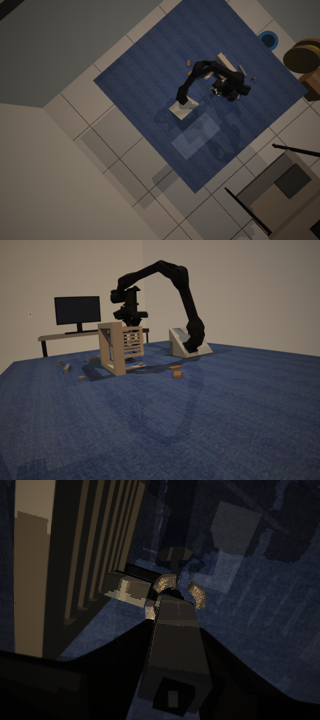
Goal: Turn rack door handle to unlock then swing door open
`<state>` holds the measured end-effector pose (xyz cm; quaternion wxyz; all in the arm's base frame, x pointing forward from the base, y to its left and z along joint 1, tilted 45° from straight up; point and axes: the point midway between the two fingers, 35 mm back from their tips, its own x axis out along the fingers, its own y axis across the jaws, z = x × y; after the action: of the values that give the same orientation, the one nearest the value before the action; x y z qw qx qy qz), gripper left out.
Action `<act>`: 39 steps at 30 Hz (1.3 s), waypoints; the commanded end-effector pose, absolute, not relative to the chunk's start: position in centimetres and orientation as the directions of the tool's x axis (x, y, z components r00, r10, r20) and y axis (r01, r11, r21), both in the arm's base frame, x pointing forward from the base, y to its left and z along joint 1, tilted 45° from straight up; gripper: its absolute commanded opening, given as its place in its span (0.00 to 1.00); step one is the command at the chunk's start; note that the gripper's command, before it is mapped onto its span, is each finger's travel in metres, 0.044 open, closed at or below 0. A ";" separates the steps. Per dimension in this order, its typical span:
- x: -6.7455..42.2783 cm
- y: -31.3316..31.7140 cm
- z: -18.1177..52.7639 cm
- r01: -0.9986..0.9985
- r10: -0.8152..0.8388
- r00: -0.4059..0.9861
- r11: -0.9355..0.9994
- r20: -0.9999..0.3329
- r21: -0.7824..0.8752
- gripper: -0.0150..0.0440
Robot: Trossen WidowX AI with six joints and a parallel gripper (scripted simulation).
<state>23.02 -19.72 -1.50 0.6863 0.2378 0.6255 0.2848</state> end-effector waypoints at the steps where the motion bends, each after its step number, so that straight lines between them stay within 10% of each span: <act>1: 23.0 -19.8 -1.5 -0.107 0.688 0.052 0.725 -0.724 0.680 0.28; 13: 23.0 -19.8 -1.5 -0.107 0.688 0.052 0.725 -0.724 0.680 0.74; 39: 22.9 -22.3 1.1 -0.102 0.668 0.070 0.743 -0.741 0.661 0.74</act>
<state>22.88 -21.61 0.53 0.6905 0.2337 0.6241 0.2812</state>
